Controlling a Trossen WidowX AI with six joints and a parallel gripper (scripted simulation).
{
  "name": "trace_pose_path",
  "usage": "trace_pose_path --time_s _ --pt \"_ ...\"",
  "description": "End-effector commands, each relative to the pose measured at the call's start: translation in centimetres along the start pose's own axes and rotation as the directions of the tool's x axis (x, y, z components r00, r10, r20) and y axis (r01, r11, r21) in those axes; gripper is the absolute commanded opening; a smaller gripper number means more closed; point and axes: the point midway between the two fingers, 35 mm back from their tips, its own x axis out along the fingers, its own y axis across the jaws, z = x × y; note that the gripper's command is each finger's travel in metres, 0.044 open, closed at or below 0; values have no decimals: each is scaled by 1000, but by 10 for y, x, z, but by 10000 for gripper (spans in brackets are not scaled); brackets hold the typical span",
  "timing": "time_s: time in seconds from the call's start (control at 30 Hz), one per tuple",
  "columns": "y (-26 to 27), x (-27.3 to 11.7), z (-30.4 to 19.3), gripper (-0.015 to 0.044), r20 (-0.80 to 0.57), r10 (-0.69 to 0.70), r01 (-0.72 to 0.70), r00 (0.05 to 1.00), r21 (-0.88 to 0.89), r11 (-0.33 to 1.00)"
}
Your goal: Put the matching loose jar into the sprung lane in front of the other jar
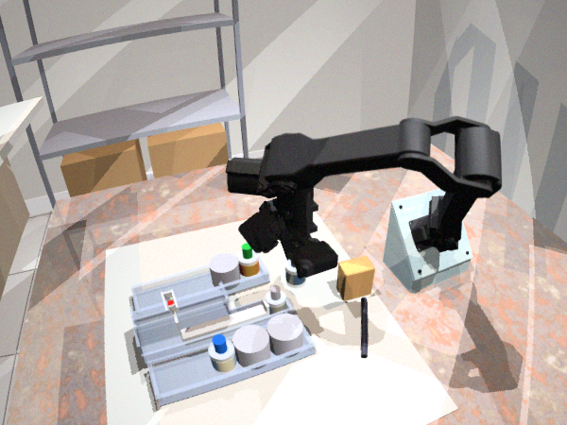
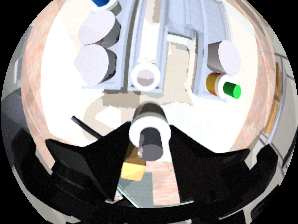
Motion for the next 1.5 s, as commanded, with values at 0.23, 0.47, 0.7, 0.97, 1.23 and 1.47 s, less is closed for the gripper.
trace_pose_path --time_s 0.23,0.47,0.7,0.97,1.23,1.47 --pt "8 23 2 0 1 11 -11 1000 0 1000" --pt "8 30 2 0 1 12 -12 1000 0 1000" --pt "8 30 5 0 1 11 -11 1000 0 1000" --pt "8 31 9 0 1 11 -11 1000 0 1000" --pt "8 31 12 0 1 11 -11 1000 0 1000" --pt "8 31 16 0 1 11 -11 1000 0 1000"
